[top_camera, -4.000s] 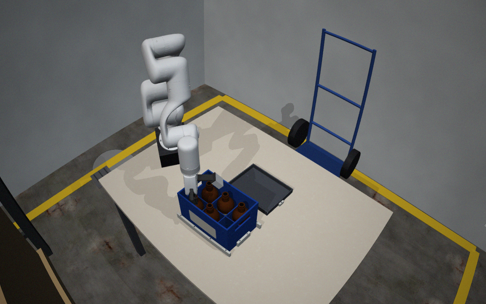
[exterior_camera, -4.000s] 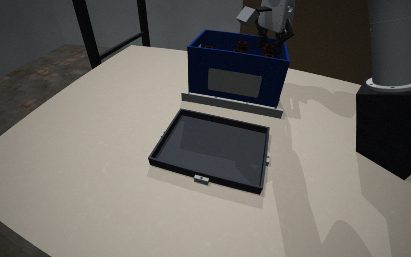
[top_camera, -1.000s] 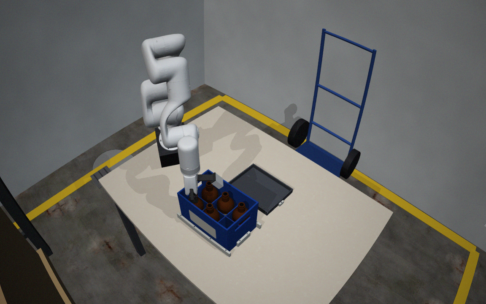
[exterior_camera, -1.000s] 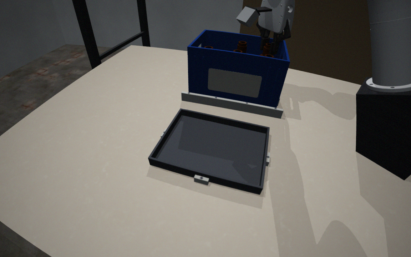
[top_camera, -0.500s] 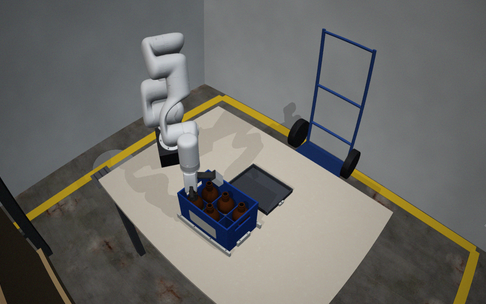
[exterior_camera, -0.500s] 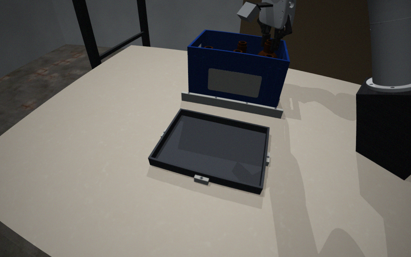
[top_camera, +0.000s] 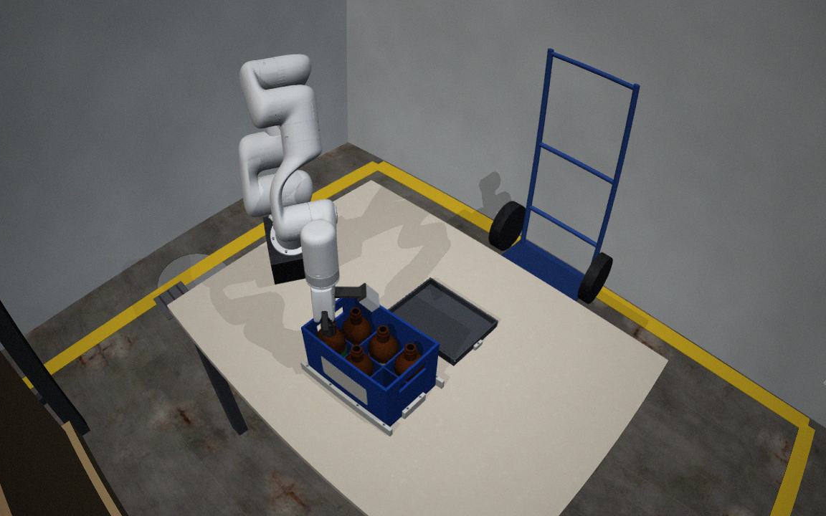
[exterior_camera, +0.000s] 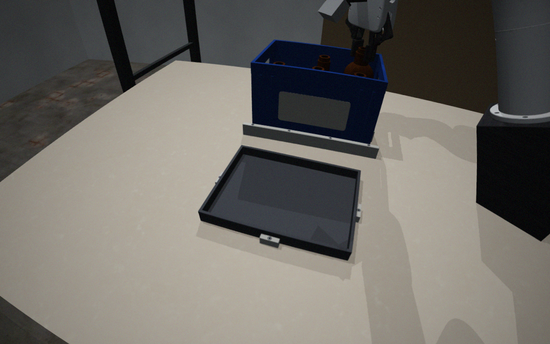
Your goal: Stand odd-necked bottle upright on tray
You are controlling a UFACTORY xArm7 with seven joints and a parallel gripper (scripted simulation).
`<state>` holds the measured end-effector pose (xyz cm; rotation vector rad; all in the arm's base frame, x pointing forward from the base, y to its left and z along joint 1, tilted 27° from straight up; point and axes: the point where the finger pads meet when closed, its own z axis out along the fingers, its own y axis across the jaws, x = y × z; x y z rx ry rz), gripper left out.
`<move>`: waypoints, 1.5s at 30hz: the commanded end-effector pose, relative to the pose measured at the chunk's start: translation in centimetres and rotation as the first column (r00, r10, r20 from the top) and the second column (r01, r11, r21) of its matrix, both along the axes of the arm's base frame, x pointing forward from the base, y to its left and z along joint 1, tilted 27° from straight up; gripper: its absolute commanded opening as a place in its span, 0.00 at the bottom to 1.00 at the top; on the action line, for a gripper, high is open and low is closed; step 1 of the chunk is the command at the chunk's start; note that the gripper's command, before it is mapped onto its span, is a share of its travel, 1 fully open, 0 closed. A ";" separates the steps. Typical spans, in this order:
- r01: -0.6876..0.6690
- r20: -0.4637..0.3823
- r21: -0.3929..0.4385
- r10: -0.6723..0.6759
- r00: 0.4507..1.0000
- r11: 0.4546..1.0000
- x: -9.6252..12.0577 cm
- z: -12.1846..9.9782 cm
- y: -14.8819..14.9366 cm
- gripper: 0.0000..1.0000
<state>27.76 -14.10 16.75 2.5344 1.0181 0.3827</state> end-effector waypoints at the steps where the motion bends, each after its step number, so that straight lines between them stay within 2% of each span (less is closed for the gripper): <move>1: 0.000 0.003 -0.001 0.000 1.000 1.000 -0.1 0.5 0.1 0.00; 45: 0.000 0.003 -0.001 0.000 1.000 1.000 -0.4 1.1 0.3 0.00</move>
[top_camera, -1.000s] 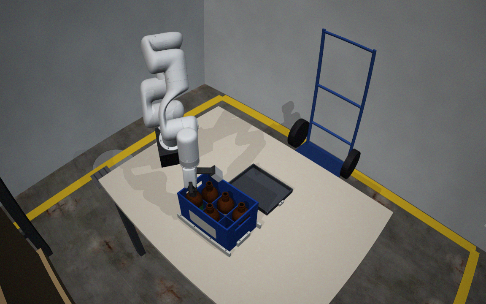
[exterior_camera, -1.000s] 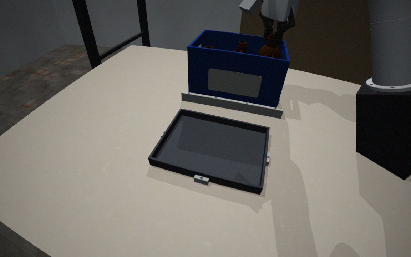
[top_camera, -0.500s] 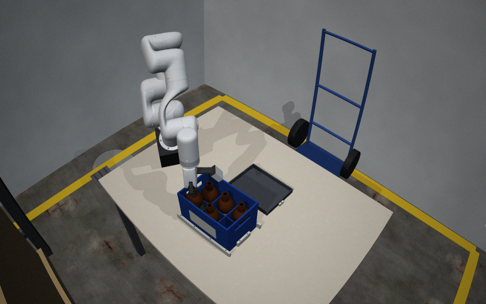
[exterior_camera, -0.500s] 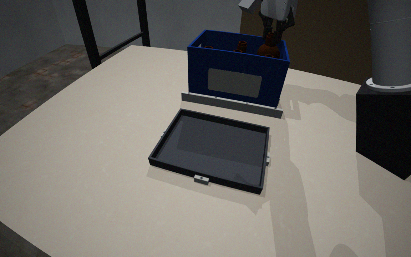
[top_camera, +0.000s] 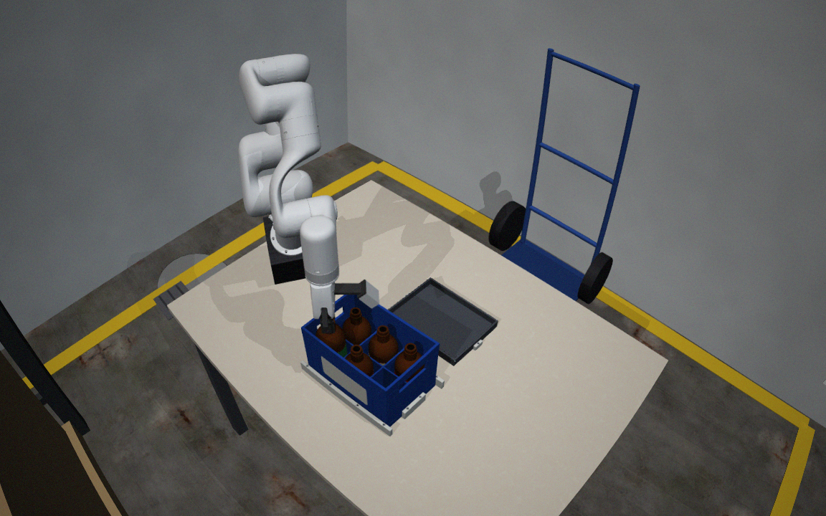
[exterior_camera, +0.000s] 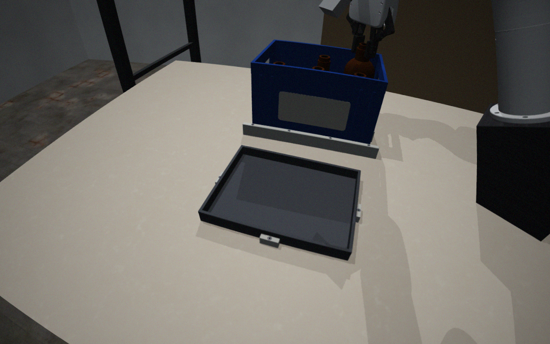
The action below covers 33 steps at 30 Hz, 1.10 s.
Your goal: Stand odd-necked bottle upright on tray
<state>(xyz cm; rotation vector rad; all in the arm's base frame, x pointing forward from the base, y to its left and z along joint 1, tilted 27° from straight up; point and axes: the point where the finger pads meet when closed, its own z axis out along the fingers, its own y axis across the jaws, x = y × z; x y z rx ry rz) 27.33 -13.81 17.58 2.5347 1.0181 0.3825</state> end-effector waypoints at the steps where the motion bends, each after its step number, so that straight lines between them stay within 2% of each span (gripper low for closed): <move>1: 0.000 0.003 -0.002 0.000 1.000 1.000 0.0 0.3 0.0 0.00; 33: 0.000 0.003 -0.002 0.000 1.000 1.000 -1.1 3.0 0.8 0.00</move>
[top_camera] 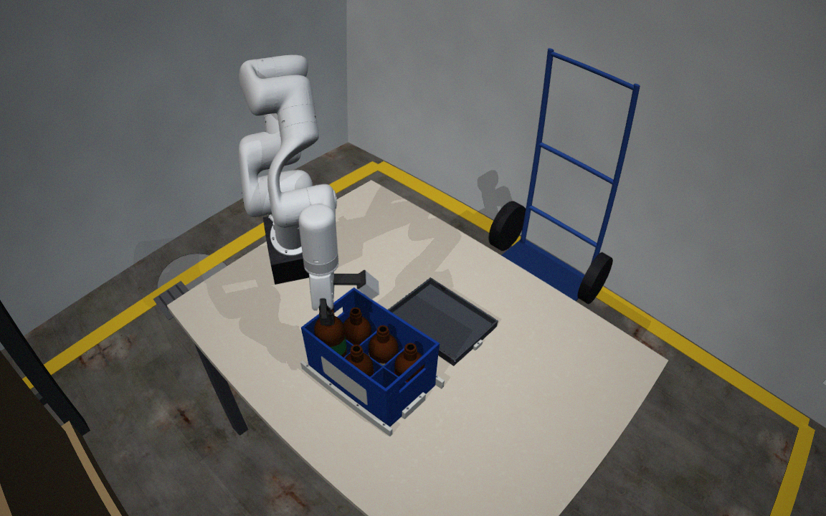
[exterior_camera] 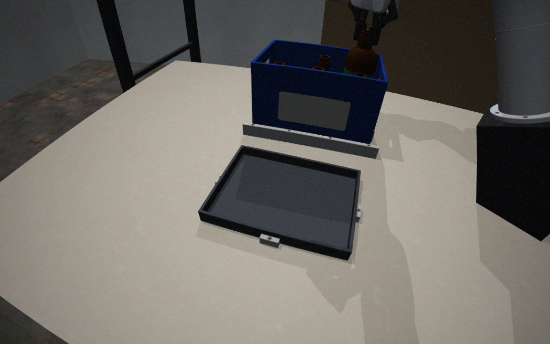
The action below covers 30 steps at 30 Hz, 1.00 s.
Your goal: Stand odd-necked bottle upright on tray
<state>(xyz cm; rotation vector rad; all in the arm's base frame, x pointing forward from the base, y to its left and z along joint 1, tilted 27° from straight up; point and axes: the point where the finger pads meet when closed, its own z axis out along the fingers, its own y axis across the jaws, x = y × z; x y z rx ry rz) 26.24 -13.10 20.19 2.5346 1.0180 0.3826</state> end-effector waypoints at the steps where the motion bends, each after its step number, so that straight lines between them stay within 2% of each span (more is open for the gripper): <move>1: 0.000 0.003 -0.001 0.000 1.000 1.000 -0.1 0.4 0.1 0.00; 30: 0.000 0.003 -0.001 0.000 1.000 1.000 -0.3 1.0 0.2 0.00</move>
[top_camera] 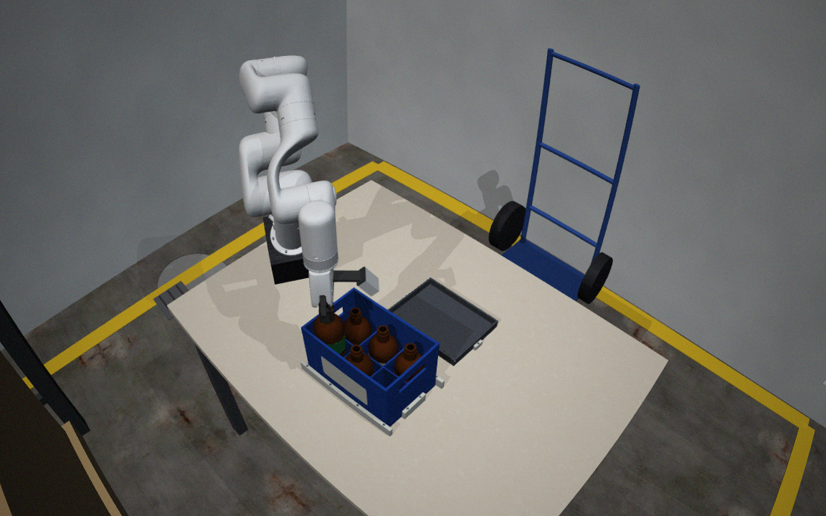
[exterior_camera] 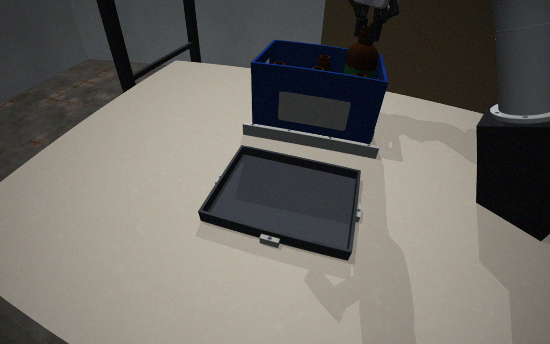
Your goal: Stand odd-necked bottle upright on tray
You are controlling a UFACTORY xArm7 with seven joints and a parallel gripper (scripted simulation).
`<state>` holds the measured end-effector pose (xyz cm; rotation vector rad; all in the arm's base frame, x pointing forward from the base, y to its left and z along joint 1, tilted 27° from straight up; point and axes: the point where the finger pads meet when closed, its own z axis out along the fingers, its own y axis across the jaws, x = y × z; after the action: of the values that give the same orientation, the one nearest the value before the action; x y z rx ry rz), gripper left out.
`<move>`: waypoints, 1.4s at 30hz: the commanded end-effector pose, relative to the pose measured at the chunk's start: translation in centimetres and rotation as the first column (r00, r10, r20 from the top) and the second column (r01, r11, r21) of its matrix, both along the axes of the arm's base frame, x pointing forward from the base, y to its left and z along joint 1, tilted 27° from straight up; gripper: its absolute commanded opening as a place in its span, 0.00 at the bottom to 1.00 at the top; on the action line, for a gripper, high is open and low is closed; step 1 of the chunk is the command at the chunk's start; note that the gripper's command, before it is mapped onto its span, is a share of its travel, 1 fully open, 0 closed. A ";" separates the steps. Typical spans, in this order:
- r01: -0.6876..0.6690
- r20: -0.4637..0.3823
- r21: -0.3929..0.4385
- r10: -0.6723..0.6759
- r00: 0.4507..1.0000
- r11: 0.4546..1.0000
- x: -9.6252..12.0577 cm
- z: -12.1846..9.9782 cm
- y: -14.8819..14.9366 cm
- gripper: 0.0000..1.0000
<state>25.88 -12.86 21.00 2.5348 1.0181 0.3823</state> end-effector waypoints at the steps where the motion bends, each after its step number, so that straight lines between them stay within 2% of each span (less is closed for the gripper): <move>1: 0.000 0.003 -0.002 0.000 1.000 1.000 0.1 0.2 0.0 0.00; 19: 0.000 0.003 -0.002 0.000 1.000 1.000 -0.1 0.5 0.1 0.00; 42: 0.000 0.003 -0.002 0.000 1.000 1.000 -1.0 2.6 0.6 0.00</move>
<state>24.98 -12.30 23.06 2.5352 1.0182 0.3819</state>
